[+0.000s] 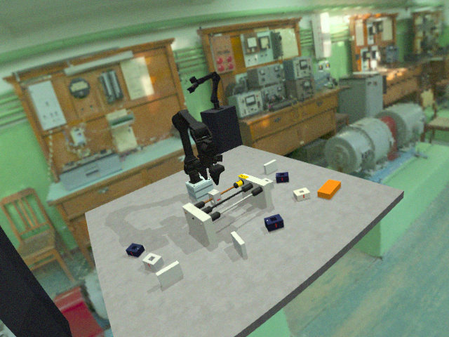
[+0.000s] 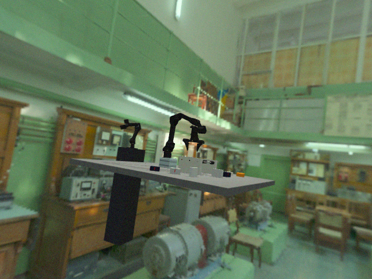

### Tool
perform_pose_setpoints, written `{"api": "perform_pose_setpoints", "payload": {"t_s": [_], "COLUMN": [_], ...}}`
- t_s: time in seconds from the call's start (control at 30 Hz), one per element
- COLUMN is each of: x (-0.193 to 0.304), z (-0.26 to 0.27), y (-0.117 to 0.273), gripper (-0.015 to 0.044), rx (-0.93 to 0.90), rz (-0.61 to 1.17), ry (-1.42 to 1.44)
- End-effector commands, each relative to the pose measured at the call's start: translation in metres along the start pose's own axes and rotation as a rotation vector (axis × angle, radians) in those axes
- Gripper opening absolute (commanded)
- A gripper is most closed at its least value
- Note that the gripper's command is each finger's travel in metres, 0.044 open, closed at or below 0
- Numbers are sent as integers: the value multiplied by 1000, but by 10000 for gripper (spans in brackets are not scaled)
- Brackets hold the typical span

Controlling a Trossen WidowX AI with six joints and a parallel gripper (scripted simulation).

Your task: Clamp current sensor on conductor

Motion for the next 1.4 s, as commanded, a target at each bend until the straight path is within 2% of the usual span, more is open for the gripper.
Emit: {"api": "perform_pose_setpoints", "payload": {"t_s": [0.0, 1.17, 1.37], "x": [-1, -1, -30], "z": [0, 0, 17], "y": [5, 5, -9], "gripper": [440, 440, 440], "rx": [3, 3, 1], "rz": [-4, -4, 123], "ry": [-2, -2, -300]}}
Point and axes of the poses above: the point midway between the two fingers, 35 mm back from their tips, its own y axis back along the fingers, its own z axis across the jaws, x = y × z, the point moved 6 cm from there along y, back along the fingers, and after that the axes turned 10 degrees about -y, right-handed, at the moved point
